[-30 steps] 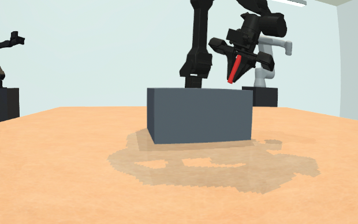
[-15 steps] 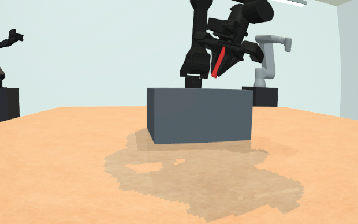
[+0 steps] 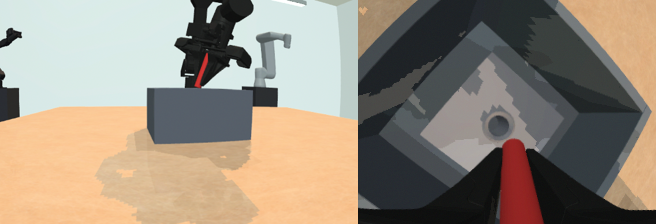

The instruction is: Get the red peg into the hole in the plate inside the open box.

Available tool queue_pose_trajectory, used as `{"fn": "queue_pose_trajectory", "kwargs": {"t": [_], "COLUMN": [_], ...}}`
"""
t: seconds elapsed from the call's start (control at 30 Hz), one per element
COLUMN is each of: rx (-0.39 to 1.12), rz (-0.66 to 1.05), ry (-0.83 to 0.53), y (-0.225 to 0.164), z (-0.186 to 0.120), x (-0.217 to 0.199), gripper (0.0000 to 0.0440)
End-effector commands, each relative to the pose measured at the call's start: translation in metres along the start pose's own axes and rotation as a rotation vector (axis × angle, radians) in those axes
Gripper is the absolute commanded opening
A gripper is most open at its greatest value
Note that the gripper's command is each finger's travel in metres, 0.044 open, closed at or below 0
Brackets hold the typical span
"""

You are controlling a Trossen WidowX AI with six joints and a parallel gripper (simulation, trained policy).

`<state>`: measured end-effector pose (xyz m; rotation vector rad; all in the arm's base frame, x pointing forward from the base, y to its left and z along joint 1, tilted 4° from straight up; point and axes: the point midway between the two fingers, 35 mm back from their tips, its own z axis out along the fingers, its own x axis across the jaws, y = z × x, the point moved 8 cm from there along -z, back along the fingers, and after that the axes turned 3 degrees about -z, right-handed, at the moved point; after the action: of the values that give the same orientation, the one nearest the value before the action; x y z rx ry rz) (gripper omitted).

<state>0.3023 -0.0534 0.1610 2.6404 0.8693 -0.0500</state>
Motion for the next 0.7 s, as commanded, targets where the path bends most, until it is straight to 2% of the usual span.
{"fn": "queue_pose_trajectory", "kwargs": {"t": [0.0,0.2,0.27,0.47,0.5,0.57,0.67], "rx": [0.015,0.053,0.072,0.116,0.120,0.118,0.125], "rz": [-0.030,-0.090,-0.113,-0.156,-0.155,-0.175,-0.181], "ry": [0.027,0.055,0.061,0.074,0.077,0.083,0.086], "y": [0.010,0.013,0.012,0.012,0.014,0.018,0.026], "z": [0.012,0.030,0.036,0.052,0.054,0.054,0.055], "x": [0.000,0.001,0.001,0.001,0.001,0.001,0.002], "gripper": [0.0000,0.0001,0.0018,0.0151,0.0167,0.0169,0.0246]}}
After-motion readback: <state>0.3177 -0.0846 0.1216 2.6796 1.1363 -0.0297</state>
